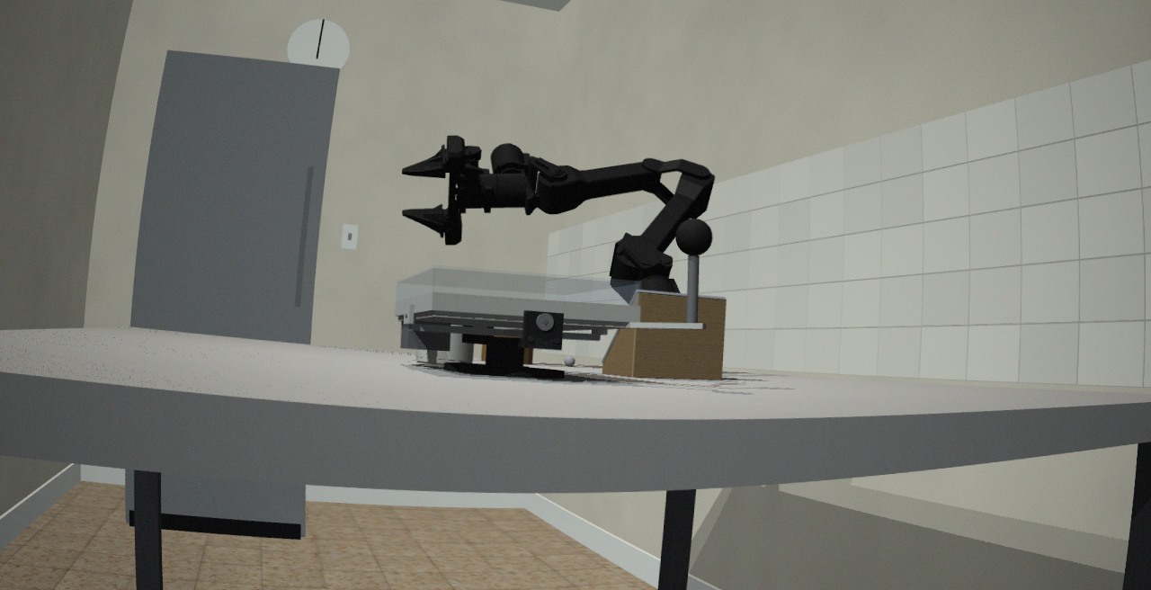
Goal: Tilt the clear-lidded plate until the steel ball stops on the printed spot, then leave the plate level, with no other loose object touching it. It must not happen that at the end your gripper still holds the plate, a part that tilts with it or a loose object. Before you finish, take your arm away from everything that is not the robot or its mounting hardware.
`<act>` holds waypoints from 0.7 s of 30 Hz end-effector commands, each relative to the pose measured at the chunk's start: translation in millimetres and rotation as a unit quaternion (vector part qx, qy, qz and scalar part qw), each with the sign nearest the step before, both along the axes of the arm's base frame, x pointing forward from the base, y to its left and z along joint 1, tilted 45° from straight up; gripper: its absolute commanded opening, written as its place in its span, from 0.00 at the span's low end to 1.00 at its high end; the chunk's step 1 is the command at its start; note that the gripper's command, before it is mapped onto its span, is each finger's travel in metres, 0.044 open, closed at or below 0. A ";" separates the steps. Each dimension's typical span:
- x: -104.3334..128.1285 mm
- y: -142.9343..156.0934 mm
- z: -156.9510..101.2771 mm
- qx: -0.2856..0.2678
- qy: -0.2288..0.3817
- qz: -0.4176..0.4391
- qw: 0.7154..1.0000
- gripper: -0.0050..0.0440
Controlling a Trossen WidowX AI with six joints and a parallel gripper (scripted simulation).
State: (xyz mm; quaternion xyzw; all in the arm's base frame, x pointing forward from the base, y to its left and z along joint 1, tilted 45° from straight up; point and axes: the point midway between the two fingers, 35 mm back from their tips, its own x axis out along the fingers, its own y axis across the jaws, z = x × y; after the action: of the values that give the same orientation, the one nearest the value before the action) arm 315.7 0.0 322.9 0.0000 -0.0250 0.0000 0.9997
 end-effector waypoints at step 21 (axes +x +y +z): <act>28.1 38.8 -27.3 0.077 0.093 0.050 0.992 0.71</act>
State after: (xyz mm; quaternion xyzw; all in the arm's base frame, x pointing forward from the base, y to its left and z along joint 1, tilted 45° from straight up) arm 326.1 14.3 313.9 0.0338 0.0083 0.0210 0.9992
